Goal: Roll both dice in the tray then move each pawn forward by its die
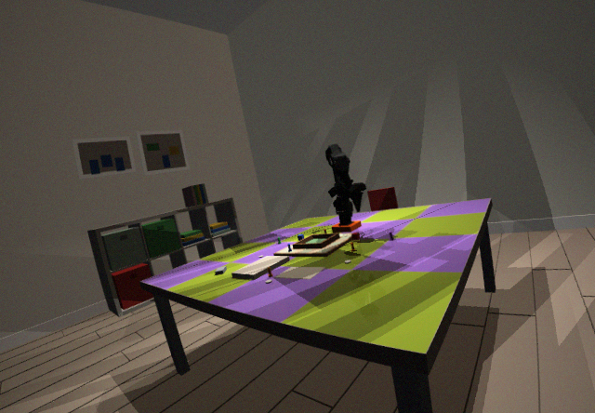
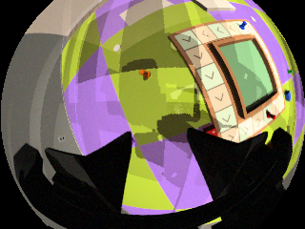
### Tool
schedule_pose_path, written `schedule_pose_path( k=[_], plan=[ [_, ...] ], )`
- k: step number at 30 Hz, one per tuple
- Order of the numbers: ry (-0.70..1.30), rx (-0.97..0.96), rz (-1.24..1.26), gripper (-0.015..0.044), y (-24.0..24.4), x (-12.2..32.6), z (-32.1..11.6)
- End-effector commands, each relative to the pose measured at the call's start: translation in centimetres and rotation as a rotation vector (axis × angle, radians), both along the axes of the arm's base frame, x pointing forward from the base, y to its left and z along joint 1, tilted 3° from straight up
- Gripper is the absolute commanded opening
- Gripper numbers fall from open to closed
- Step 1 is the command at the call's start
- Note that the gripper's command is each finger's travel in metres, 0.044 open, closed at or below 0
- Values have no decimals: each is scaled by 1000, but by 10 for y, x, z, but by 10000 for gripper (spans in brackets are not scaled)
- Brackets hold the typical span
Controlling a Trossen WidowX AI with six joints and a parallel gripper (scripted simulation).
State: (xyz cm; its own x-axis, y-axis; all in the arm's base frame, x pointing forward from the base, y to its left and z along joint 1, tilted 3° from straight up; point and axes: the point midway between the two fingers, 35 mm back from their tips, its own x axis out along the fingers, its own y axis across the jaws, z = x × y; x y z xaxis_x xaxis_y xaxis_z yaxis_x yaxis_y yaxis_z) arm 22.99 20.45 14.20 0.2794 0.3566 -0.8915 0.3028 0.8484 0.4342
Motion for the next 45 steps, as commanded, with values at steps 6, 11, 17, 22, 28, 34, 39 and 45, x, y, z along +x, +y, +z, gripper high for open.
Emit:
schedule_pose_path(
  k=[6,11,17,22,28,34,39,45],
  plan=[
    [163,-372,444,275,-42,-48,-69],
    [163,-372,444,275,-44,-50,-69],
    [164,-372,444,275,-44,-51,-74],
    [164,-372,444,275,-43,-50,-84],
    [164,-372,444,275,-43,-50,-91],
    [164,-372,445,275,-42,-50,-101],
    [164,-372,445,275,-42,-50,-109],
    [164,-372,445,275,-42,-50,-116]
  ],
)
